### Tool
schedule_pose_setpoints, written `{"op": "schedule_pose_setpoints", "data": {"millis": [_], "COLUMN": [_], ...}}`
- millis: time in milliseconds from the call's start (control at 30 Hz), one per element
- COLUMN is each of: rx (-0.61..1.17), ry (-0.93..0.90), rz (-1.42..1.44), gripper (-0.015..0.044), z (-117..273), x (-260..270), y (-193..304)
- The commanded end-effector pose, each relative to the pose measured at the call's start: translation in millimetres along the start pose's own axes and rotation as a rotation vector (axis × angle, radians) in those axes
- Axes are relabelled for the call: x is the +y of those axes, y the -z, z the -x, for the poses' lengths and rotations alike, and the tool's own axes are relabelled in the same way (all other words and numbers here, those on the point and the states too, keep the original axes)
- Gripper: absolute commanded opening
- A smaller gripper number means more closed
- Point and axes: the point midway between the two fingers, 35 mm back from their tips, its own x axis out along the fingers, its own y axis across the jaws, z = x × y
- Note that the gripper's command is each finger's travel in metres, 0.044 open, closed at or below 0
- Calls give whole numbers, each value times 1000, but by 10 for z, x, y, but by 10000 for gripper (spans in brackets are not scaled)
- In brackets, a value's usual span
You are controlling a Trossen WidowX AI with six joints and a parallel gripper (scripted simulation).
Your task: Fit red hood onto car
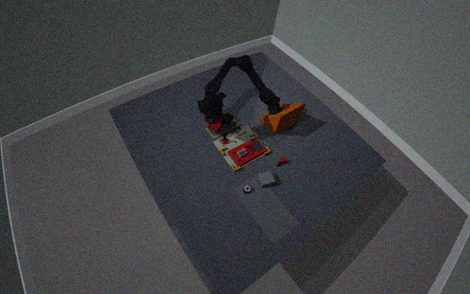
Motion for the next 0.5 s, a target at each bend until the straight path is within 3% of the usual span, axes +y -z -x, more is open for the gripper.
{"op": "schedule_pose_setpoints", "data": {"millis": [0, 467], "rx": [-2, -2], "ry": [2, 0], "rz": [-9, -9], "gripper": [0, 0], "z": [141, 531], "x": [-15, -13], "y": [2, 1]}}
